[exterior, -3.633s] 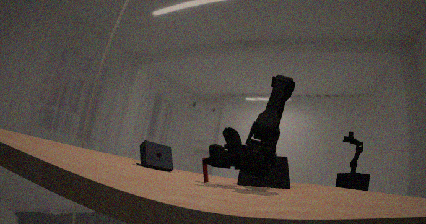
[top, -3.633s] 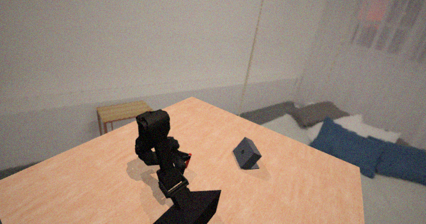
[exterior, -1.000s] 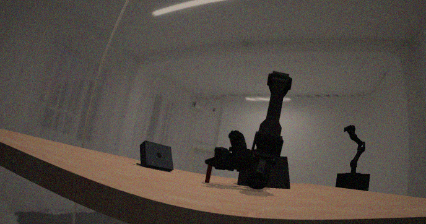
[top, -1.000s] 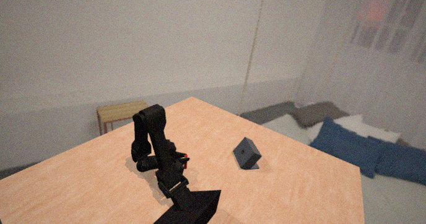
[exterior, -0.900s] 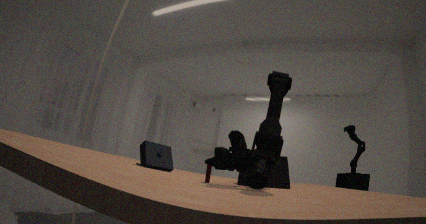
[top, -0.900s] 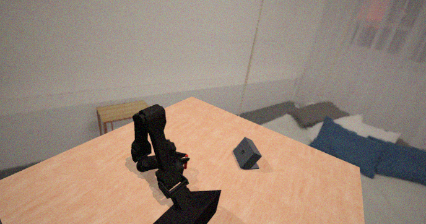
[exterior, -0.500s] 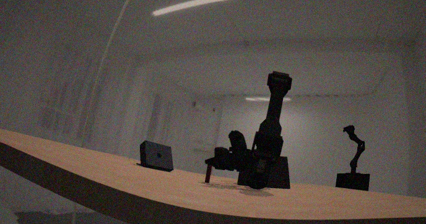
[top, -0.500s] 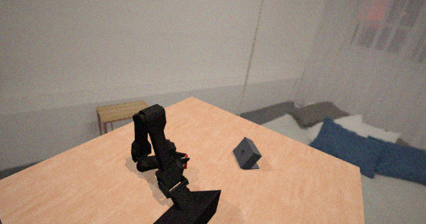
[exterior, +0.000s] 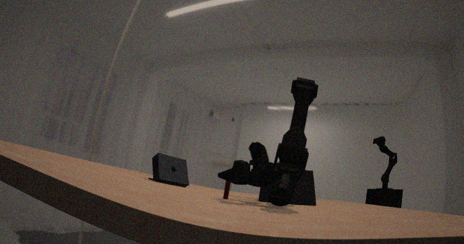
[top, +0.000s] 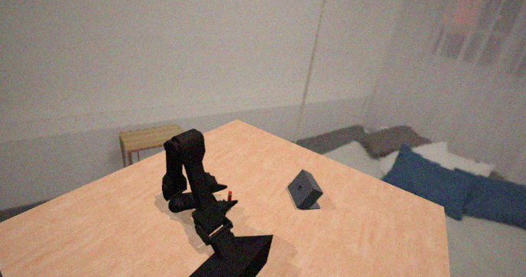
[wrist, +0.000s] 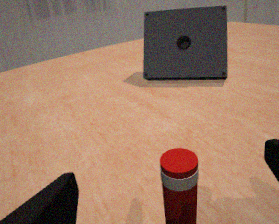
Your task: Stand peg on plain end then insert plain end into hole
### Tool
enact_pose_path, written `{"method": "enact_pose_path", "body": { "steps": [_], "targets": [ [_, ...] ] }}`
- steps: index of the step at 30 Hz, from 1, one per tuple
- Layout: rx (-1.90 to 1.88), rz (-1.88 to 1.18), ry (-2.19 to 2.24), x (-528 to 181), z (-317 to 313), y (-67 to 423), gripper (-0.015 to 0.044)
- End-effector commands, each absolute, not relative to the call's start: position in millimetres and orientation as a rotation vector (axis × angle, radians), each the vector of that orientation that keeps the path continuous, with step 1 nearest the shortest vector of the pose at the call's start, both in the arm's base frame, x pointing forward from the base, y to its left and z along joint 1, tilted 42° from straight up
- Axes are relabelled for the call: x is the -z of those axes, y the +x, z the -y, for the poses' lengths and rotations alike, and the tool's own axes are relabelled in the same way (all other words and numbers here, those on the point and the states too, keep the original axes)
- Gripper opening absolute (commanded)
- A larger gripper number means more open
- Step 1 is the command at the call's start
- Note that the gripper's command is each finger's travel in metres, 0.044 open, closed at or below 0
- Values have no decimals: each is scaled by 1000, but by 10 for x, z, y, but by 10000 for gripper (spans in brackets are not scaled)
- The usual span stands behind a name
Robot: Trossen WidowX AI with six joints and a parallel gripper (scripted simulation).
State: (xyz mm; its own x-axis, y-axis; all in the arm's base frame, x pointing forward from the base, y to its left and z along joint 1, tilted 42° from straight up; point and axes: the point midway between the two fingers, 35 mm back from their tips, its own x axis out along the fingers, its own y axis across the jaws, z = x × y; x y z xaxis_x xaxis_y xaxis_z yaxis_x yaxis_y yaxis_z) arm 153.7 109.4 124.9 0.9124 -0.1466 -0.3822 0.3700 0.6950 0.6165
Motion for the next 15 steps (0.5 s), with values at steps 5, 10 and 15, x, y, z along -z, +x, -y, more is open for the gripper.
{"method": "enact_pose_path", "body": {
  "steps": [5, 10, 15],
  "targets": [
    [314, -336, 751, -1359, -1039, 1585, 440],
    [341, -375, 761, -1763, -764, 1698, 440],
    [320, -360, 763, -2187, -356, 1684, 440]
  ]
}}
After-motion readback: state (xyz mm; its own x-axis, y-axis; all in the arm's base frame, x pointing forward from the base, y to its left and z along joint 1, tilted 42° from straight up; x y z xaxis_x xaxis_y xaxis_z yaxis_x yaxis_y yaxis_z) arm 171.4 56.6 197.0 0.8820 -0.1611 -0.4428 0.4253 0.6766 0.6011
